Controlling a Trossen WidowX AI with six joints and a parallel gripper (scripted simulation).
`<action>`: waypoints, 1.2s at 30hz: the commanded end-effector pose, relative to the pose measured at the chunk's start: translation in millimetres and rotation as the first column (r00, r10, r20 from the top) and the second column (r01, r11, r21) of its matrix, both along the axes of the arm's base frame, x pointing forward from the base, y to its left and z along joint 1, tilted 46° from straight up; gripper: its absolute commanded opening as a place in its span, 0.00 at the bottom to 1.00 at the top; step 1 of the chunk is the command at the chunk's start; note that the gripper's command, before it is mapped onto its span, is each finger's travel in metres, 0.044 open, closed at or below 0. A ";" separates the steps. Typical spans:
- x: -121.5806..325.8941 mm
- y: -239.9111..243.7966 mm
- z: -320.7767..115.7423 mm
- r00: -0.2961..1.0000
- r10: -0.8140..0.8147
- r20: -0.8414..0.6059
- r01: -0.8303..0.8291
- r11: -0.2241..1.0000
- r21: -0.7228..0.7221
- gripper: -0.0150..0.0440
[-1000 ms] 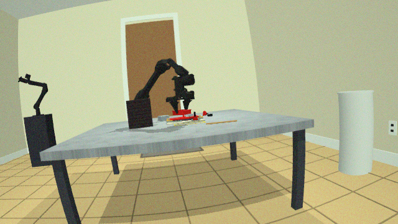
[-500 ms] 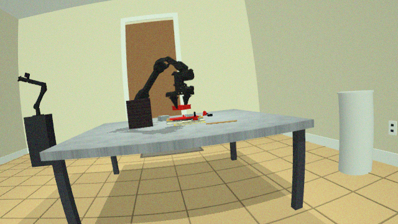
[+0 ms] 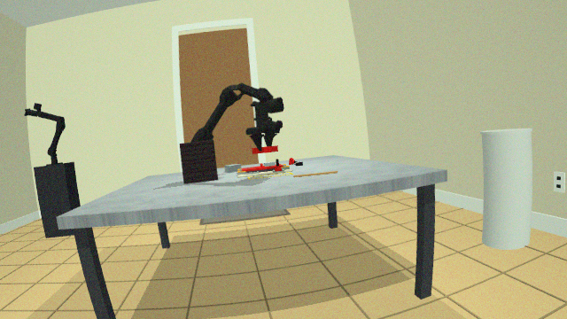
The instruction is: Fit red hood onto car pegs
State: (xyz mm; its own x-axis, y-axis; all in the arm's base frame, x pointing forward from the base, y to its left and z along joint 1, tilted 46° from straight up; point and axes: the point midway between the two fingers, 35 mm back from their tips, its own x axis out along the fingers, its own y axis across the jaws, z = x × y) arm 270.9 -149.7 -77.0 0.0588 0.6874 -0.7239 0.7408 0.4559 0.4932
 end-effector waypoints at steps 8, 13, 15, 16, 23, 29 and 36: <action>26.1 32.5 37.6 0.980 0.143 0.137 -0.141 0.990 -0.027 0.25; 37.3 49.7 56.3 0.957 0.207 0.202 -0.203 0.978 -0.042 0.25; 41.7 57.0 64.1 0.946 0.232 0.227 -0.227 0.973 -0.049 0.25; 43.7 60.8 68.0 0.940 0.245 0.240 -0.239 0.970 -0.053 0.25; 55.5 88.4 95.6 0.886 0.329 0.327 -0.321 0.944 -0.078 0.25; 64.1 113.4 119.2 0.827 0.396 0.399 -0.389 0.915 -0.102 0.25; 66.5 123.8 126.6 0.800 0.422 0.427 -0.416 0.902 -0.111 0.25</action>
